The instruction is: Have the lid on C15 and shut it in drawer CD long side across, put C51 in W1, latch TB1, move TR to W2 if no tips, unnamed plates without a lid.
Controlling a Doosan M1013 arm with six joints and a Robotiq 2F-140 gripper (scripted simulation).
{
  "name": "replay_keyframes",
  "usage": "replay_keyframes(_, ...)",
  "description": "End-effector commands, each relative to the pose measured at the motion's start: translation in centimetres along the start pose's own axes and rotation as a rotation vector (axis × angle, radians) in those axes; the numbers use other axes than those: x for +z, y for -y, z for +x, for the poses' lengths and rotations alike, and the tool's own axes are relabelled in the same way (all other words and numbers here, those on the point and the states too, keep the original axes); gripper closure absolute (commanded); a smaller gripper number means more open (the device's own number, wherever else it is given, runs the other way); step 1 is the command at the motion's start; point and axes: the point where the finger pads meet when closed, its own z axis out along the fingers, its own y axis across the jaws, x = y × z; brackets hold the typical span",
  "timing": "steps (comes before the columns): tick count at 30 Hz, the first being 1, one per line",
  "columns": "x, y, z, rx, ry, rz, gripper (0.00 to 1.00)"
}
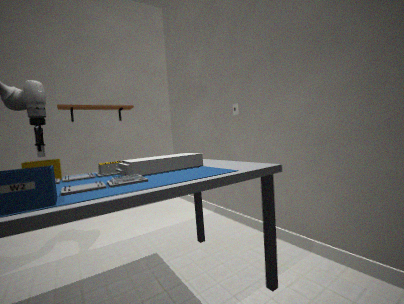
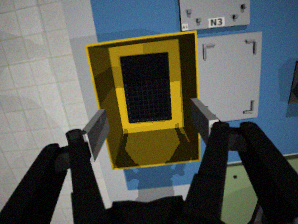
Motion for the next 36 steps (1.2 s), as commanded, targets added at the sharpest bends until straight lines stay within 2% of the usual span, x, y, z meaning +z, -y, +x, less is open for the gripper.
replay_keyframes(1,0.0,0.0,0.0,0.0,0.0,0.0,0.34)
replay_keyframes(4,-0.2,-1.2,-0.2,0.072,0.0,0.0,0.35)
replay_keyframes(27,-1.3,-9.4,-1.3,0.072,0.0,0.0,0.45)
replay_keyframes(28,-1.3,-9.8,-1.4,0.072,0.0,0.0,1.0)
replay_keyframes(36,-1.7,-12.2,-1.7,0.072,0.0,0.0,1.0)
